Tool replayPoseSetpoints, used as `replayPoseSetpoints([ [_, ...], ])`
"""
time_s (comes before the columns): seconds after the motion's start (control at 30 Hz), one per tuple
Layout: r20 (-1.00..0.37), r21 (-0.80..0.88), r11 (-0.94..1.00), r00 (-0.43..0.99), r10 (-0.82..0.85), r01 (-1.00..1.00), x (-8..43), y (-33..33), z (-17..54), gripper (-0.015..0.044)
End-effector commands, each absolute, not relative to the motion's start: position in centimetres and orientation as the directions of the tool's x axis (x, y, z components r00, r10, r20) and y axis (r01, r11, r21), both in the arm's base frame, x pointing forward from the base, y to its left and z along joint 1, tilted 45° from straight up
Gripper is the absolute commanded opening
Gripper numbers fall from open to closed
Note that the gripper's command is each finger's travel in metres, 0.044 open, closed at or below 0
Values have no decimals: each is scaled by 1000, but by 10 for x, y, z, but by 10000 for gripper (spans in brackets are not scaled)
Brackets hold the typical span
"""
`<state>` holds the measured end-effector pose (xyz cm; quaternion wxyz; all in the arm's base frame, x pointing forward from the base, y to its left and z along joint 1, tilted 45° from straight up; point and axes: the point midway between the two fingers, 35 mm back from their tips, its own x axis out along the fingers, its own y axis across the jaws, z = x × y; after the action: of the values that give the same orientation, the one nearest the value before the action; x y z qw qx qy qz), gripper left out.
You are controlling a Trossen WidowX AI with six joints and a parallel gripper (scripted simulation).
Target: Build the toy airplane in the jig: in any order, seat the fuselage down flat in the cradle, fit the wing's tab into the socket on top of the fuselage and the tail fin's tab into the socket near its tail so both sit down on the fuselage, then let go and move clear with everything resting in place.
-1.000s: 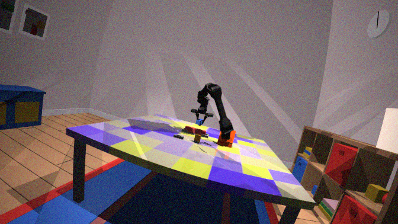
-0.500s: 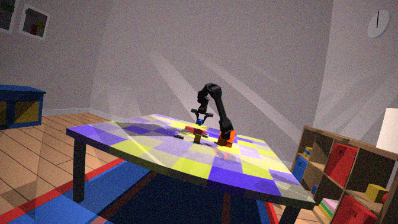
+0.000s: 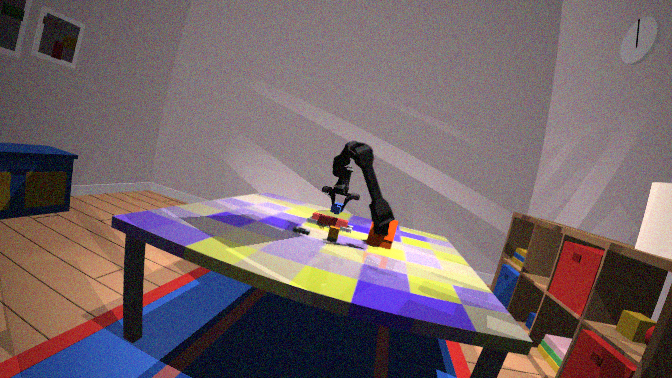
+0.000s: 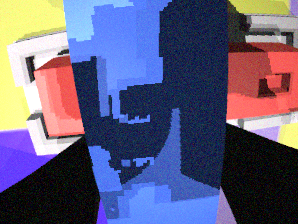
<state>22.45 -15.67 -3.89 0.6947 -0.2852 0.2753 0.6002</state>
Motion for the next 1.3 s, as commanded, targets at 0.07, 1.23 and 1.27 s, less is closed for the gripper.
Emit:
replayPoseSetpoints([
  [0.07, -720, -59, 124, 128, 682, -991, 225, -148, -47, 195],
  [1.23, -722, -66, 118, 128, 680, -991, 227, -138, -57, 214],
  [1.27, -722, -66, 118, 128, 680, -991, 227, -138, -57, 240],
])
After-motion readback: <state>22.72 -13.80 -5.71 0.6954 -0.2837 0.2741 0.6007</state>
